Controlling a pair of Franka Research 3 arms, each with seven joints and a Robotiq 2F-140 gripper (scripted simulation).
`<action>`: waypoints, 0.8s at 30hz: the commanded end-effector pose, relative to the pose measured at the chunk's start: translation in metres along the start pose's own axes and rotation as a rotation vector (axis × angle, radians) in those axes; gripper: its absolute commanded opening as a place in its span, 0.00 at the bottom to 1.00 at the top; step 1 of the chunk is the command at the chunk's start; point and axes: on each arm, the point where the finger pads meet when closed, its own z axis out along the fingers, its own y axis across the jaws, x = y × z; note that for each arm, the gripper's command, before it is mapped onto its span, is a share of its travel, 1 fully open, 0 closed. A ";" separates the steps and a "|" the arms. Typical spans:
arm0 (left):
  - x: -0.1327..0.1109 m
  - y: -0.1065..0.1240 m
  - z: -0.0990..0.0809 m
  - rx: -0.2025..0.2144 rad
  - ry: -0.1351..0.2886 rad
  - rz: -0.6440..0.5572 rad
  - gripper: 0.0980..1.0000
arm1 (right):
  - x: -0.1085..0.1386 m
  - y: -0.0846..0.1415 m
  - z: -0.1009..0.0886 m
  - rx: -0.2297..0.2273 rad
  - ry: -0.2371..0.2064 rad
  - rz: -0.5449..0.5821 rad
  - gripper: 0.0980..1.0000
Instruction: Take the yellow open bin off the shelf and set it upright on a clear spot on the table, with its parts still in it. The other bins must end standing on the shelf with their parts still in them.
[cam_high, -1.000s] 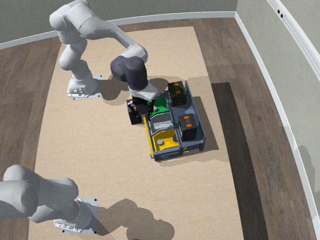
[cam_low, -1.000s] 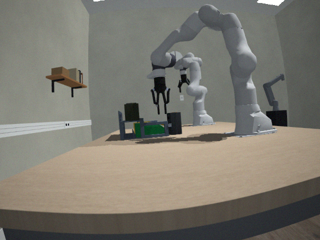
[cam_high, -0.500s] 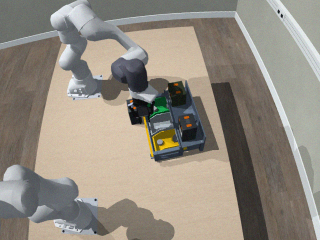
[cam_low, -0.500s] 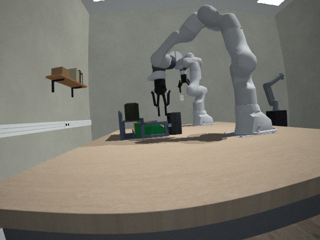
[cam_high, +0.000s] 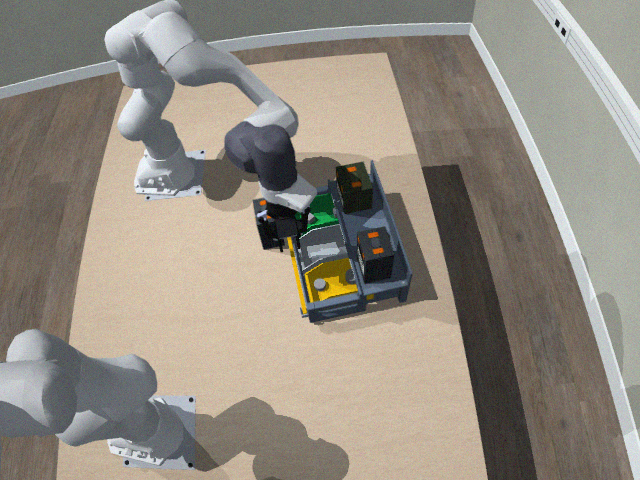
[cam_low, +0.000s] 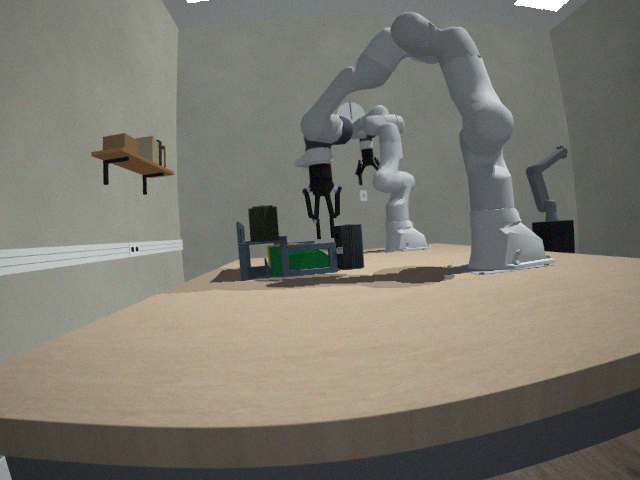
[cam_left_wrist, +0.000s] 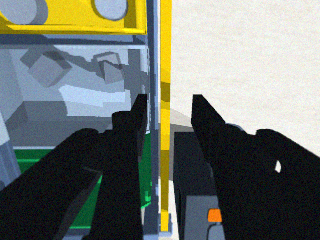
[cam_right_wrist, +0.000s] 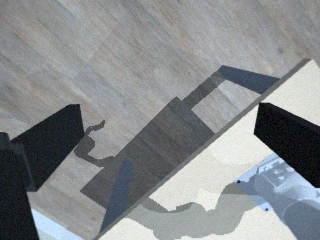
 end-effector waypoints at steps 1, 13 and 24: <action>0.002 -0.003 0.002 0.008 0.007 -0.008 0.27 | 0.000 0.000 0.000 0.000 0.000 0.000 1.00; 0.003 -0.003 0.013 0.008 0.007 -0.008 0.27 | 0.000 0.000 0.000 0.000 0.000 0.000 1.00; 0.003 -0.003 0.015 0.008 0.007 -0.008 0.27 | 0.000 0.000 0.000 0.000 0.000 0.000 1.00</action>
